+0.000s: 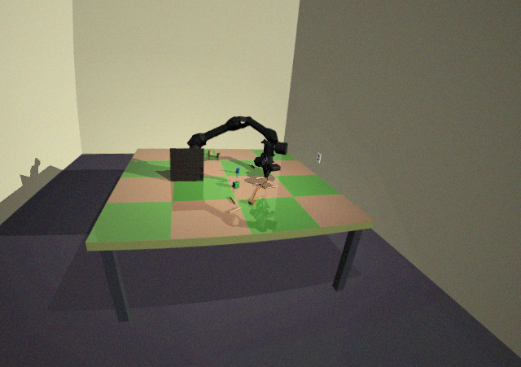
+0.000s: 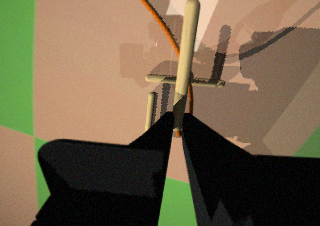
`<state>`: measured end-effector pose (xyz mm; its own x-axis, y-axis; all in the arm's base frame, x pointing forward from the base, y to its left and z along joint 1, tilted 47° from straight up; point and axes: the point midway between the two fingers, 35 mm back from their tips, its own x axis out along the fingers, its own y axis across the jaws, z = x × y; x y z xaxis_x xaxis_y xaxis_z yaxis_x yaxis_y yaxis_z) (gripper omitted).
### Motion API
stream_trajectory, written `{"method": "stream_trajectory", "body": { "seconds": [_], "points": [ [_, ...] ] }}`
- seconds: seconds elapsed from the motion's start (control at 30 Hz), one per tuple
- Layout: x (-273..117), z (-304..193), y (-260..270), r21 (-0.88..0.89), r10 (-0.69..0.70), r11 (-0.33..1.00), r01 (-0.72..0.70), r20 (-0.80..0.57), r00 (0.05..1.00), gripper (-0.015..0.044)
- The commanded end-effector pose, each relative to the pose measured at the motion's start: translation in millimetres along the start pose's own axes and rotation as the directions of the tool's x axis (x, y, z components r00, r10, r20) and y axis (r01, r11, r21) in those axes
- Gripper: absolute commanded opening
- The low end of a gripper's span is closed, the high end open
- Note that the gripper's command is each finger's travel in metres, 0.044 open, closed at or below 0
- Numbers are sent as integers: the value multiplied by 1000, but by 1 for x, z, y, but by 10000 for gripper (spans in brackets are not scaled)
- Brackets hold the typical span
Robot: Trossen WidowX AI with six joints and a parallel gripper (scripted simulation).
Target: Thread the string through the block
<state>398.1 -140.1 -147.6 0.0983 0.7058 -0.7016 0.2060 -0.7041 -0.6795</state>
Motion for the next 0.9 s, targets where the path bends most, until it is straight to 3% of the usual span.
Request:
{"method": "stream_trajectory", "body": {
  "seconds": [0.0,0.87],
  "points": [
    [1,-8,-1,-2,-3,1000,3,-1,1000,0],
    [2,-38,-5,5,-6,1000,6,-4,1000,0]
  ]
}}
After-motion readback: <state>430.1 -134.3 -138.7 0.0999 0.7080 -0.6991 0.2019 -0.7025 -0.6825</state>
